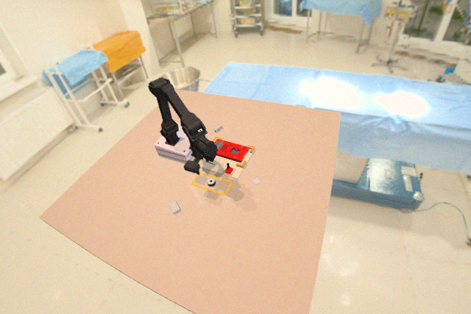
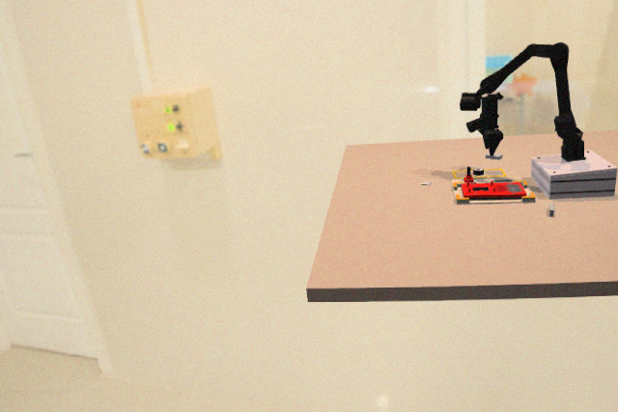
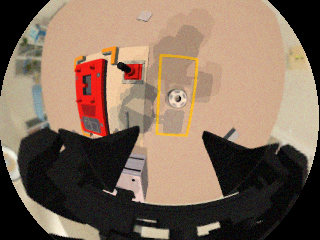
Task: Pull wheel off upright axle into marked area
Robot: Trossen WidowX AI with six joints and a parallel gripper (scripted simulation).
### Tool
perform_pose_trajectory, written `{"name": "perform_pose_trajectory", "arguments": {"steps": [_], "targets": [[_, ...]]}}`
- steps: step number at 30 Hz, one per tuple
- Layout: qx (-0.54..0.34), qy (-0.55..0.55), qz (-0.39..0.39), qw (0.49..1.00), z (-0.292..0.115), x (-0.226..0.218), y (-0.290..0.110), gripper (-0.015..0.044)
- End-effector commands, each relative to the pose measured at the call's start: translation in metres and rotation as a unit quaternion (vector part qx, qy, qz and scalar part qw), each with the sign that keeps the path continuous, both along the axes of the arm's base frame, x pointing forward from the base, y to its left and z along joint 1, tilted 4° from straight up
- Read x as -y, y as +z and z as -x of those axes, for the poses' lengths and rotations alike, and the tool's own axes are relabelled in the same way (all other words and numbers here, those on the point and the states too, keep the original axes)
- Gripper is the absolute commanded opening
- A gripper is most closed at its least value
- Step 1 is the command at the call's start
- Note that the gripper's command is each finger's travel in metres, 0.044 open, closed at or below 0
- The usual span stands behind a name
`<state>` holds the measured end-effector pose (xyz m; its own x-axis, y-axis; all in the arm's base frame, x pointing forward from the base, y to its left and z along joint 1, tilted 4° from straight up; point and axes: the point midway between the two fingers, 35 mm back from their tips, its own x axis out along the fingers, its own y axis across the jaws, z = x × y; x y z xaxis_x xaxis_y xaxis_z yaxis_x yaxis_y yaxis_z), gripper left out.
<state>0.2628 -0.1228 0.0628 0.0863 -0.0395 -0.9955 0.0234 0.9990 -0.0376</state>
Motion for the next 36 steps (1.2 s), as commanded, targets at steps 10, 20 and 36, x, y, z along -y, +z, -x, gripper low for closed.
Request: {"name": "perform_pose_trajectory", "arguments": {"steps": [10,20,36], "targets": [[0.001,0.004,-0.002,1.0,0.05,-0.024,0.022,0.044],[0.001,0.004,-0.002,1.0,0.05,-0.024,0.022,0.044],[0.001,0.004,-0.002,1.0,0.05,-0.024,0.022,0.044]]}}
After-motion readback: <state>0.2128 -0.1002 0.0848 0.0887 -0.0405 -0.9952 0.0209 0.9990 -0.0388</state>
